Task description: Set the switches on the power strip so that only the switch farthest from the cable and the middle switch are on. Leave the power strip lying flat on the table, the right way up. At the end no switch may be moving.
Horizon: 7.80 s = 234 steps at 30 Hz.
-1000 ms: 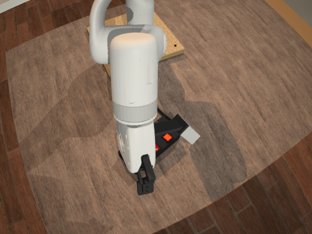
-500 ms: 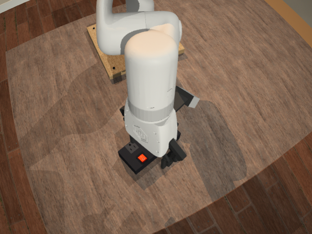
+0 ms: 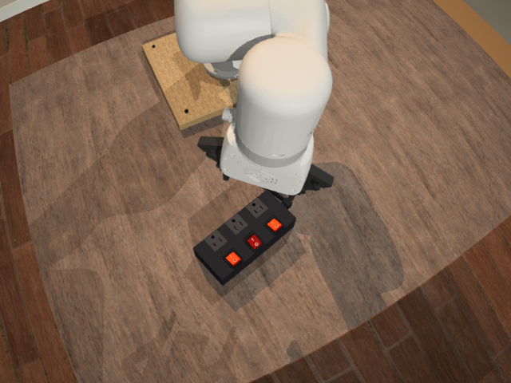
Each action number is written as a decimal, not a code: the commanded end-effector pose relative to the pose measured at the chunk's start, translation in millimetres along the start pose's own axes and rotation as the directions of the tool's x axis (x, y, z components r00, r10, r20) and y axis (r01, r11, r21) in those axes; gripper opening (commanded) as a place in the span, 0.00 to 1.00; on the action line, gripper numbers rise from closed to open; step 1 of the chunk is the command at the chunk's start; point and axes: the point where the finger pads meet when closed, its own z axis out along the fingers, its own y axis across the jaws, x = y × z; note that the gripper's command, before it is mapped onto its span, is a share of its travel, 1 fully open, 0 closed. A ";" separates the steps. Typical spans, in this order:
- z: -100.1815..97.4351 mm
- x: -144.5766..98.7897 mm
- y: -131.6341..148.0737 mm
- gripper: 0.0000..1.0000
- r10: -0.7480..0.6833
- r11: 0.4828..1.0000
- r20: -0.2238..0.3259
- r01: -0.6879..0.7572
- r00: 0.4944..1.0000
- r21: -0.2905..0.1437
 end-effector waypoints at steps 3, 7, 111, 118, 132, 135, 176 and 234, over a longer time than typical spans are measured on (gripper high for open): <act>-6.7 23.5 -4.5 1.00 -0.109 0.993 -0.090 0.112 0.990 0.035; -7.9 27.3 -5.4 1.00 -0.125 0.991 -0.104 0.130 0.987 0.038; 21.3 0.1 -29.6 1.00 -0.680 0.728 0.195 0.682 0.707 0.067; 22.6 -1.1 -28.7 1.00 -0.714 0.695 0.191 0.715 0.673 0.076; 47.2 -22.7 -12.1 1.00 -0.995 0.042 0.092 0.982 0.025 0.184; 49.8 -24.7 -10.4 1.00 -0.989 -0.122 0.061 0.973 -0.136 0.196; 76.9 -42.8 5.2 0.00 -0.526 -0.846 -0.114 0.505 -0.843 0.170; 110.5 -50.0 6.8 0.00 -0.526 -0.846 -0.115 0.505 -0.843 0.171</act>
